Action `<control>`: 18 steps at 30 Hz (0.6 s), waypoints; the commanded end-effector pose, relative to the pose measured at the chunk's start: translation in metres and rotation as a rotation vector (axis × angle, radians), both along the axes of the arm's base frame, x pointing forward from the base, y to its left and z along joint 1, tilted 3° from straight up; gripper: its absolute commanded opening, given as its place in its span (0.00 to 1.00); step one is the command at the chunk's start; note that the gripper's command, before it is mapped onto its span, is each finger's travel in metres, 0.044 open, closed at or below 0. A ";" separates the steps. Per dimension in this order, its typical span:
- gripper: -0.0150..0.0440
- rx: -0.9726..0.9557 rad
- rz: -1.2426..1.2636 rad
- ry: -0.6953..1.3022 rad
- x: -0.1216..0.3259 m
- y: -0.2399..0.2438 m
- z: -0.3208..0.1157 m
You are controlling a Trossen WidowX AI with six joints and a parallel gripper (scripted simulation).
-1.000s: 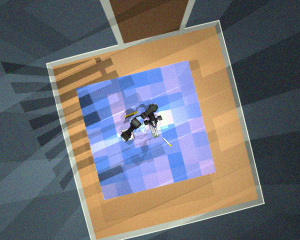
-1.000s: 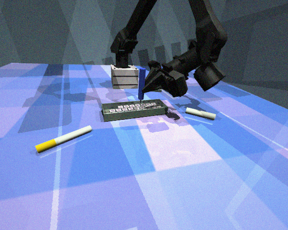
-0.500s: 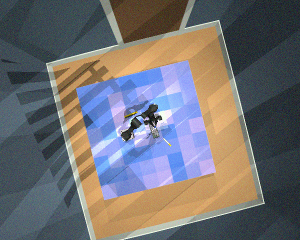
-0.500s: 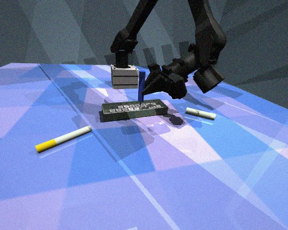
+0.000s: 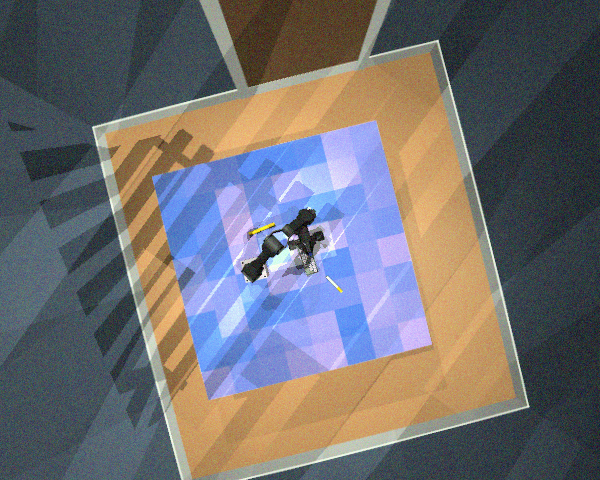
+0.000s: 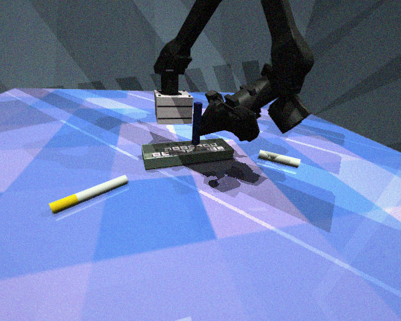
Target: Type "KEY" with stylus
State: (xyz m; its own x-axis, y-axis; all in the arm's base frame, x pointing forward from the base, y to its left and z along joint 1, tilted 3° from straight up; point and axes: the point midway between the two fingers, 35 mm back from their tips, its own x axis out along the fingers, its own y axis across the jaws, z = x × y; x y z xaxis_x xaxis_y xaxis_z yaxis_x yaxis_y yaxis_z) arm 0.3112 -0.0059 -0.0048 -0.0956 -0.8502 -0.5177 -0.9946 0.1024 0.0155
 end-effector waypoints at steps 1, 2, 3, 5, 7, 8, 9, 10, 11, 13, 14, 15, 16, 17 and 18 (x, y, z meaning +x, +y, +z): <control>0.39 -0.002 0.006 0.003 0.000 0.000 -0.003; 0.39 -0.002 0.006 0.003 0.000 0.000 -0.003; 0.39 -0.002 0.006 0.003 0.000 0.000 -0.003; 0.39 -0.002 0.006 0.003 0.000 0.000 -0.004; 0.39 -0.002 0.006 0.003 0.000 0.000 -0.005; 0.39 -0.002 0.006 0.003 0.000 0.000 -0.005; 0.39 -0.002 0.006 0.003 0.000 0.000 -0.006; 0.39 -0.002 0.006 0.003 0.000 0.000 -0.006; 0.39 -0.002 0.006 0.003 0.000 0.000 -0.005; 0.39 -0.002 0.006 0.003 0.000 0.000 -0.005; 0.39 -0.002 0.006 0.003 0.000 0.000 -0.005; 0.39 -0.002 0.006 0.003 0.000 0.000 -0.005; 0.39 -0.002 0.006 0.003 0.000 0.000 -0.005; 0.39 -0.002 0.006 0.003 0.000 0.000 -0.005; 0.39 -0.002 0.006 0.003 0.000 0.000 -0.005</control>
